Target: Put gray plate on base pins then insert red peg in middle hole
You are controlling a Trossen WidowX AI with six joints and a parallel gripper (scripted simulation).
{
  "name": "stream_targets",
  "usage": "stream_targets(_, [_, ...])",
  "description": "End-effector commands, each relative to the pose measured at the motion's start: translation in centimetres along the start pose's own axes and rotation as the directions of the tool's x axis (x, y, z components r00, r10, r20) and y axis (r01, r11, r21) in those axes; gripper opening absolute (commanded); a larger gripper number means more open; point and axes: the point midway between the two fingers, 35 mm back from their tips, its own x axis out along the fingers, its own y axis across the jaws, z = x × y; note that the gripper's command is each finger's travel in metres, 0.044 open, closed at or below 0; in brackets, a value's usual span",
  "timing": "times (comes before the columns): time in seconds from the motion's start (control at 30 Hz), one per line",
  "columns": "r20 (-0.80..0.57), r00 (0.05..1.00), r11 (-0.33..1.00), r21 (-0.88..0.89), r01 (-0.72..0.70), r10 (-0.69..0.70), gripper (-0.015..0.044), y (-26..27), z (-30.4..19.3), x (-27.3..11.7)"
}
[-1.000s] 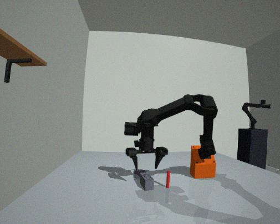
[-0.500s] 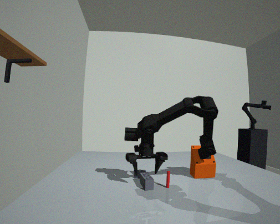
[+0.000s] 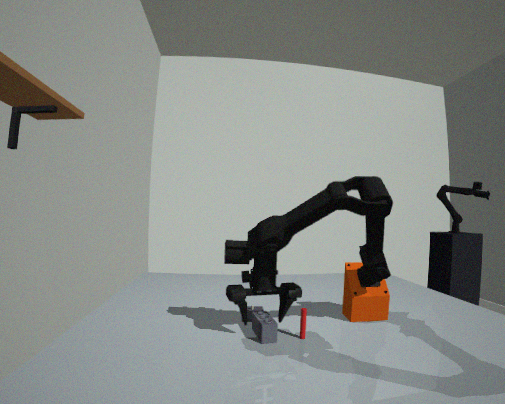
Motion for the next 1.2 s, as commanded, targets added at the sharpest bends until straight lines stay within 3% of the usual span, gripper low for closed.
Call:
stream_targets(0.0, [-0.005, 1.0, 1.0, 0.014, 0.008, -0.008, 0.044, -0.3, 0.1, 0.9])
stream_targets(0.4, [-0.007, 1.0, 1.0, 0.014, 0.007, -0.007, 0.044, -0.4, 0.0, 2.6])
stream_targets(0.83, [-0.007, 1.0, 1.0, 0.014, 0.007, -0.007, 0.0099, -0.4, 0.0, 2.6])
stream_targets(1.17, [-0.007, 1.0, 1.0, 0.014, 0.007, -0.007, 0.0012, -0.4, 0.0, 2.6])
